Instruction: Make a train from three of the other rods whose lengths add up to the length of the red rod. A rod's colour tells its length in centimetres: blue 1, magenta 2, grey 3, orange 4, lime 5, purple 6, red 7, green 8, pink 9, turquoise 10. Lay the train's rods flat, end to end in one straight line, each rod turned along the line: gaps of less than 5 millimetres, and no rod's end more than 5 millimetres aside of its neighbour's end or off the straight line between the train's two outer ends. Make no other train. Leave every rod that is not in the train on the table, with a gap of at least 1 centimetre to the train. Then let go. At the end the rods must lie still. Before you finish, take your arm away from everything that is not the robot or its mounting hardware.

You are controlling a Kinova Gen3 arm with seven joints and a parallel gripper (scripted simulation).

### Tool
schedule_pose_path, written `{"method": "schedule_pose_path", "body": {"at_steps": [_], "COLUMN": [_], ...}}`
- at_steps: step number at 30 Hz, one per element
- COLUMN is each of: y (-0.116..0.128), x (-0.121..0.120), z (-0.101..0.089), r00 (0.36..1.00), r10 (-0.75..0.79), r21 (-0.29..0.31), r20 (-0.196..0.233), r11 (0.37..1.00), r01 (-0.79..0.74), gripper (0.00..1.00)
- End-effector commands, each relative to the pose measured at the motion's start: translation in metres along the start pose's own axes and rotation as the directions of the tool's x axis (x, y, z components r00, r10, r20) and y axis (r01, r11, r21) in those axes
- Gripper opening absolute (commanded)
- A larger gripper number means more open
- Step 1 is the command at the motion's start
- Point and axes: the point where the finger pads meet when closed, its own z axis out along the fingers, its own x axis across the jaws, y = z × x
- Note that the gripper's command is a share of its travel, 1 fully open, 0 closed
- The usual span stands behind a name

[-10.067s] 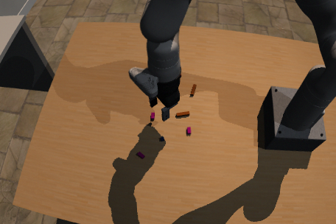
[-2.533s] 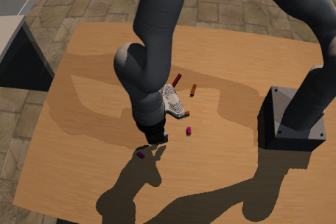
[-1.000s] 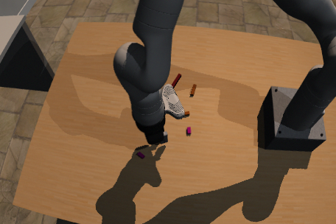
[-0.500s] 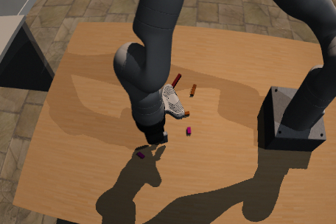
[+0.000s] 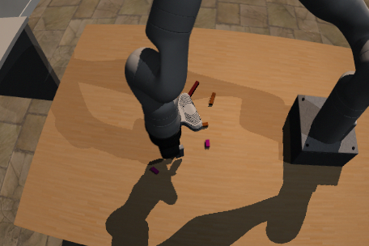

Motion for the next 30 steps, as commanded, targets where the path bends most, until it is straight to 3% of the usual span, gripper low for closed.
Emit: {"method": "schedule_pose_path", "body": {"at_steps": [1, 30], "y": [0.000, 0.000], "x": [0.001, 0.001], "z": [0.003, 0.013], "r00": [1.000, 1.000], "r10": [-0.001, -0.001], "r21": [0.001, 0.001], "r20": [-0.001, -0.001], "r11": [1.000, 1.000], "r01": [0.001, 0.001], "gripper": [0.54, 0.54]}}
